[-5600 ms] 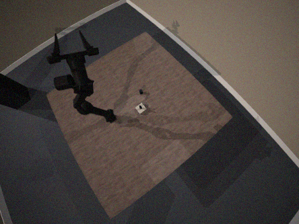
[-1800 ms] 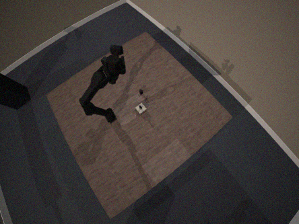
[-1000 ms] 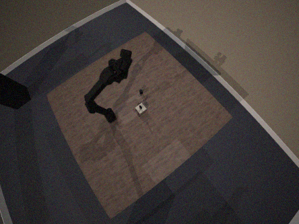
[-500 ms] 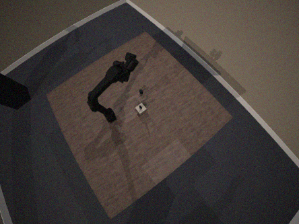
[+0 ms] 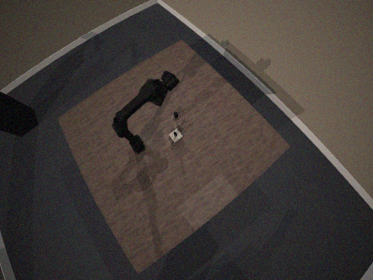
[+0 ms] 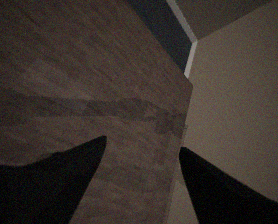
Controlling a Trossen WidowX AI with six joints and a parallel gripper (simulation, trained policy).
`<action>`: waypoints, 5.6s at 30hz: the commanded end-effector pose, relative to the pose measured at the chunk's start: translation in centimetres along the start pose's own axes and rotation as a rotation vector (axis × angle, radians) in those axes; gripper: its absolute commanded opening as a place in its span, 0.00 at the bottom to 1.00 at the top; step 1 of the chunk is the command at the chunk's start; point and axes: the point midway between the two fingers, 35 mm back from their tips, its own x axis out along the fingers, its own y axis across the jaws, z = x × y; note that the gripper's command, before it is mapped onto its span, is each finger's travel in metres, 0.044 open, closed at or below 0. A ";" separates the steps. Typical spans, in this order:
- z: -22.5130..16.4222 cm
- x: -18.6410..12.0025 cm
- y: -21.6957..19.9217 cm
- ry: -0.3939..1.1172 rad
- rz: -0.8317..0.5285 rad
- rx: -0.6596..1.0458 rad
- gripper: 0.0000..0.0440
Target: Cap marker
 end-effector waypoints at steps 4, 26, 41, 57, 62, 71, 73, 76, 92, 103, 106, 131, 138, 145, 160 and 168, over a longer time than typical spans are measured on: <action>-1.6 1.3 1.4 0.023 0.088 0.043 0.73; -5.7 3.9 4.8 0.105 0.307 0.136 0.73; -8.3 5.5 6.6 0.167 0.436 0.168 0.72; -10.9 7.3 8.3 0.235 0.562 0.173 0.71; -11.6 8.0 8.9 0.254 0.602 0.169 0.71; -12.8 9.4 10.1 0.283 0.677 0.156 0.69; -13.0 9.7 10.5 0.289 0.694 0.152 0.69; -13.3 10.3 11.0 0.295 0.721 0.144 0.68; -14.1 13.6 14.1 0.295 0.847 0.064 0.63; -14.3 15.6 16.4 0.265 0.905 -0.011 0.57; -14.4 15.9 16.8 0.261 0.915 -0.034 0.56; -12.6 10.3 14.5 0.298 0.860 -0.161 0.13; -12.4 7.3 14.6 0.289 0.854 -0.150 0.12; -12.7 4.4 15.4 0.276 0.854 -0.126 0.09; -14.5 -0.8 18.1 0.278 0.833 -0.051 0.02; -14.9 -1.8 19.2 0.275 0.821 -0.030 0.00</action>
